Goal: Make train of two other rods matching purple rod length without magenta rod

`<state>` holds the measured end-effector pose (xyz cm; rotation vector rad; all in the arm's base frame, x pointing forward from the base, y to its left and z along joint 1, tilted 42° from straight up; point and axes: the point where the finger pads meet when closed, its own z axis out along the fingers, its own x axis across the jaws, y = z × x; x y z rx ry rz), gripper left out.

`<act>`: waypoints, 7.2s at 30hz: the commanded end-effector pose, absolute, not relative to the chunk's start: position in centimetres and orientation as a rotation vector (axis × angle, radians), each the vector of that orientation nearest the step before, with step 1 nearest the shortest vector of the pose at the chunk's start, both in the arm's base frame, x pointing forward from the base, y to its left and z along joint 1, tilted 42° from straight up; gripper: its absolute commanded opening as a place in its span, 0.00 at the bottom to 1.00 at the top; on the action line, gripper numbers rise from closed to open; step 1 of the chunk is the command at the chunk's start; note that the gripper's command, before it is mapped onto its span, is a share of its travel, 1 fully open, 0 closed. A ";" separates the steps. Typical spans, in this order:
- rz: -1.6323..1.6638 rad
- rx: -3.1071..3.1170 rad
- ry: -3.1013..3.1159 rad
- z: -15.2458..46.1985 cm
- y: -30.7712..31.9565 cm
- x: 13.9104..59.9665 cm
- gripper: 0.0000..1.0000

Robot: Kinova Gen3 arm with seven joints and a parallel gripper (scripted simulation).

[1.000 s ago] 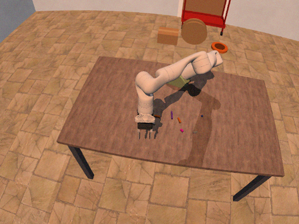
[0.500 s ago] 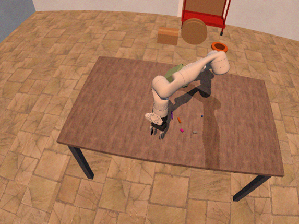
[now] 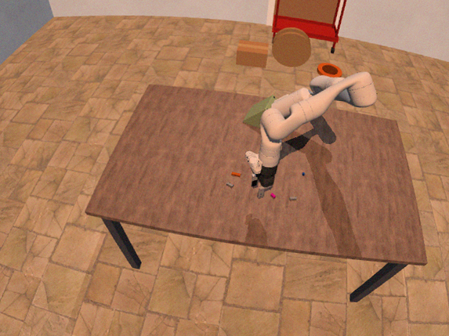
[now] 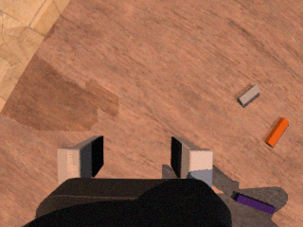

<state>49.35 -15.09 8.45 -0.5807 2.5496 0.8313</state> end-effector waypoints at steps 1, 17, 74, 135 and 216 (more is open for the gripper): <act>0.848 -0.485 2.589 10.0 -12.7 47.6 1.00; 0.955 -0.052 2.716 10.6 -7.8 41.4 1.00; 0.994 0.128 2.749 10.9 -5.7 38.7 1.00; 0.997 0.141 2.751 10.9 -5.6 38.5 1.00; 0.997 0.141 2.751 -2.3 -15.3 39.2 1.00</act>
